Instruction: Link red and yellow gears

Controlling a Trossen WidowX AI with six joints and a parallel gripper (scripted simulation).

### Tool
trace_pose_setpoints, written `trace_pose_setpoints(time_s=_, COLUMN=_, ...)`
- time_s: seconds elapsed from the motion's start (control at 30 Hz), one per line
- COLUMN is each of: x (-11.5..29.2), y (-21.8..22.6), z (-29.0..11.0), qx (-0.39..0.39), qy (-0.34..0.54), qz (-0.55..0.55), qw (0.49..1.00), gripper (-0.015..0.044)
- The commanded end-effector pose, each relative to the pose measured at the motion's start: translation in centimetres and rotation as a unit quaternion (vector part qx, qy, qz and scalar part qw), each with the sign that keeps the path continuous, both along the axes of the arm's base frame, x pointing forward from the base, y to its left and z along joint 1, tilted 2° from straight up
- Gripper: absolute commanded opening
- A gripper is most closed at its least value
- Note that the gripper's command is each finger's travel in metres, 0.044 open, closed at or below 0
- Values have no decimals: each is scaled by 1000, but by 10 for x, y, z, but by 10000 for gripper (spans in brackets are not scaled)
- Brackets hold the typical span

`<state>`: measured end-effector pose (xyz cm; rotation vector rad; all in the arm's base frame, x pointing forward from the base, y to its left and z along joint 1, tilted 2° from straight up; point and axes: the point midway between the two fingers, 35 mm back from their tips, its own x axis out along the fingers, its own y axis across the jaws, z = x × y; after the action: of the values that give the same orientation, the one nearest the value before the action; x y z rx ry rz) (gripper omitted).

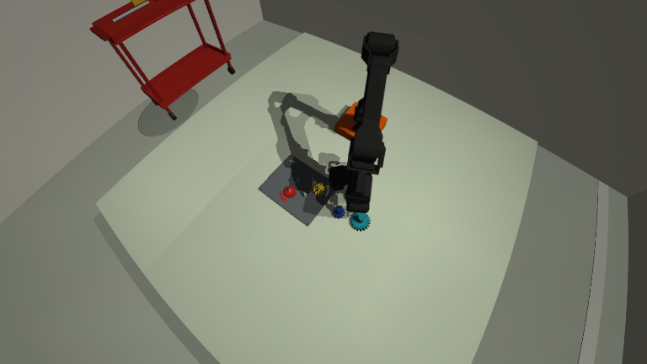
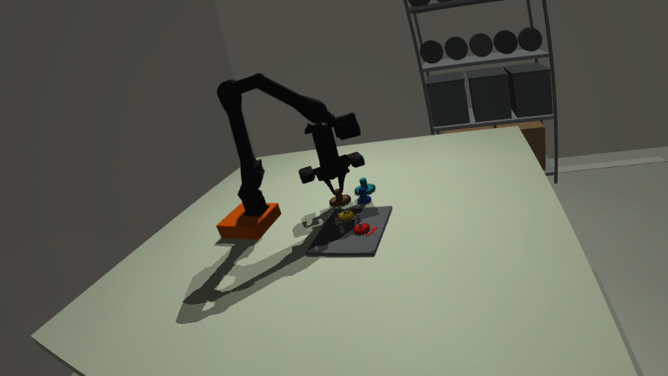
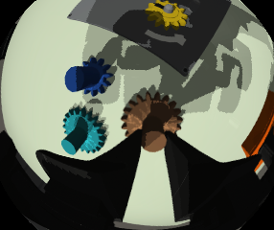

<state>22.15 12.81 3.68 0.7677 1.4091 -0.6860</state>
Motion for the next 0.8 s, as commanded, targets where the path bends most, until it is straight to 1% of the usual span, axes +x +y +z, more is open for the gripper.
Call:
trace_pose_setpoints(time_s=0.0, x=0, y=0, z=0, qx=-1, qy=-1, qz=-3, qw=1000, gripper=52)
trace_pose_setpoints(time_s=0.17, x=0, y=0, z=0, qx=-1, qy=-1, qz=-3, qw=1000, gripper=19)
trace_pose_setpoints(time_s=0.2, x=0, y=0, z=0, qx=-1, qy=-1, qz=-3, qw=1000, gripper=0)
trace_pose_setpoints(time_s=0.77, x=7, y=2, z=32, qx=-1, qy=-1, qz=-3, qw=1000, gripper=0)
